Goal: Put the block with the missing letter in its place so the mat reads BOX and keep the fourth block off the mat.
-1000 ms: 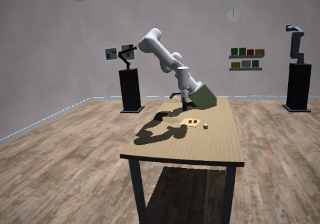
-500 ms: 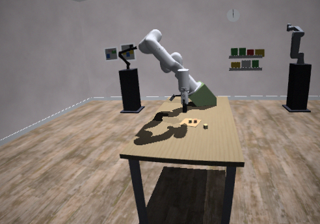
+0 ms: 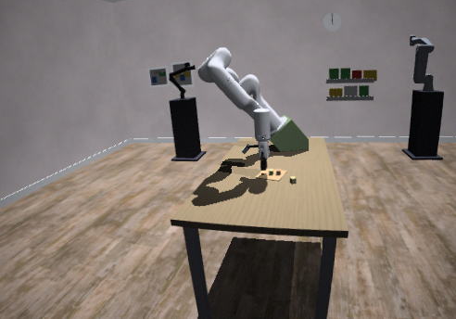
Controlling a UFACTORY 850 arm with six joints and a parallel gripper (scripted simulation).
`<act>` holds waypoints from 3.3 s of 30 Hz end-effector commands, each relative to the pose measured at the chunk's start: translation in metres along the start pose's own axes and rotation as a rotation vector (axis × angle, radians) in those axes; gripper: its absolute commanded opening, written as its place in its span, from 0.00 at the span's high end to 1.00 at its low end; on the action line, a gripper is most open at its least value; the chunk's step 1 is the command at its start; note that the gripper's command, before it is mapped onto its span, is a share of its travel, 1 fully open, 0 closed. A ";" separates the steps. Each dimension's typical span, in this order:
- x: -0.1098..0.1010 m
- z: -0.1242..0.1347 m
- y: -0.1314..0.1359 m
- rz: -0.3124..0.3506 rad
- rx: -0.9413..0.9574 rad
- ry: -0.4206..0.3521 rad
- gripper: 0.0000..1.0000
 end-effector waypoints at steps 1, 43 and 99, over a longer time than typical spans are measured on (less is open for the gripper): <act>0.012 0.001 -0.002 -0.003 0.001 -0.001 0.79; 0.022 0.001 -0.002 -0.003 0.001 -0.001 0.79; 0.026 0.001 -0.002 -0.003 0.001 -0.001 0.79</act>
Point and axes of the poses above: the point where the finger pads meet when closed, its own x axis out along the fingers, its own y axis across the jaws, z = x × y, the point moved 3 cm from there along -x, back along the fingers, and after that the axes turned 13 degrees about x, right-handed, at the moved point
